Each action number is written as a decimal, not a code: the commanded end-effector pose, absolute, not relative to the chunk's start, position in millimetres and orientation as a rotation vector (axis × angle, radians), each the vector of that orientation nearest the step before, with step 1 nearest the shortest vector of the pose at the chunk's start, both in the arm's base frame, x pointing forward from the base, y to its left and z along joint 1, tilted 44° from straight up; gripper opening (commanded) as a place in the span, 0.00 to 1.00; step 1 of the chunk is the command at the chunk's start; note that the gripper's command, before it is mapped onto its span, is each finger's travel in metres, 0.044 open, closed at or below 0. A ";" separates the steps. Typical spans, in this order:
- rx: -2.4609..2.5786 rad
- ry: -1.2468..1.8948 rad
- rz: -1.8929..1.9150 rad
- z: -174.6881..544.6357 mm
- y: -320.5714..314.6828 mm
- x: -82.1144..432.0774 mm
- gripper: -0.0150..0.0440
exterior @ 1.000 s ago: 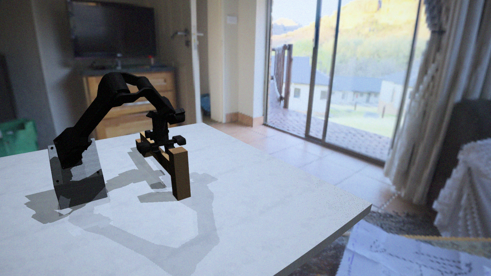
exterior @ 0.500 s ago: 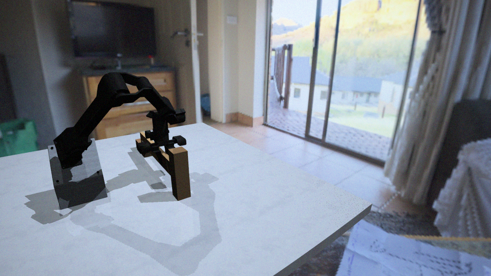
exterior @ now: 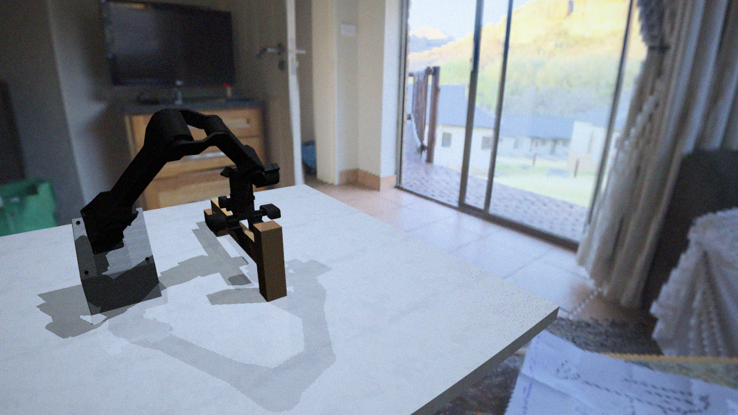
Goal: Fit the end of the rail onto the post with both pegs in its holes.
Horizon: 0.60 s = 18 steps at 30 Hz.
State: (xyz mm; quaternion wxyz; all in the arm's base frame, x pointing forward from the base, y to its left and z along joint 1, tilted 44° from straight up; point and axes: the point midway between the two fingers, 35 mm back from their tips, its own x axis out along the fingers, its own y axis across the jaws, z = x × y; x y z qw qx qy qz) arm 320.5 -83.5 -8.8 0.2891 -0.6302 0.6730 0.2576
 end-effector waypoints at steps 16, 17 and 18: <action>-1.684 1.791 0.692 -4.3 -88.1 320.7 0.25; -1.684 1.791 0.692 -4.1 -88.4 320.7 0.25; -1.684 1.791 0.692 -4.0 -88.7 320.7 0.25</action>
